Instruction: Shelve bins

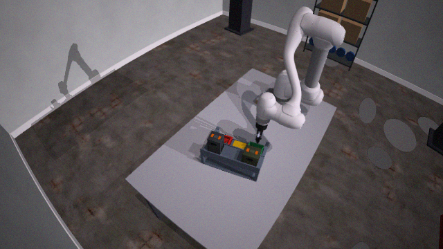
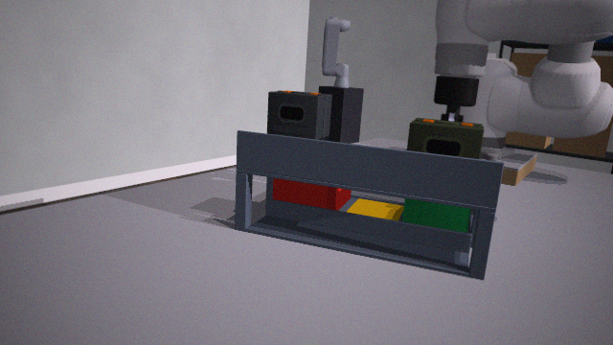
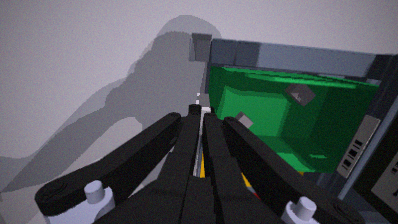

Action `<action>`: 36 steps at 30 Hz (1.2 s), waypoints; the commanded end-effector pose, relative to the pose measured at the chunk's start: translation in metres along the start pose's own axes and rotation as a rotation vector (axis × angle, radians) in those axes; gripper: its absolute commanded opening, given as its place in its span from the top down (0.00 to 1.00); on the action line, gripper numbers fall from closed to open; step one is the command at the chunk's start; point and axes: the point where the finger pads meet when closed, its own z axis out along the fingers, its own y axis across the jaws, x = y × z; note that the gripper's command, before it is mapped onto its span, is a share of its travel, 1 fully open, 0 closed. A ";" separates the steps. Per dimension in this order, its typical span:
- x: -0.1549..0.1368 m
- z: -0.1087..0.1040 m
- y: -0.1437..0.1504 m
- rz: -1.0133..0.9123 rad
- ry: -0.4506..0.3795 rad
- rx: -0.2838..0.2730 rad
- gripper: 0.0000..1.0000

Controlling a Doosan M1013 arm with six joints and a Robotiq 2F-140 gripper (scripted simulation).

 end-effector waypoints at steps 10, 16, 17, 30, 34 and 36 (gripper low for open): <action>0.000 0.000 0.004 0.000 0.000 0.000 0.90; 0.000 0.000 0.005 0.000 0.000 0.000 0.90; 0.000 0.000 0.005 0.000 0.000 0.000 0.90; 0.000 0.000 0.006 0.000 0.000 0.000 0.90; 0.000 0.000 0.006 0.000 0.000 0.000 0.90; 0.000 0.000 0.007 0.000 0.000 0.000 0.90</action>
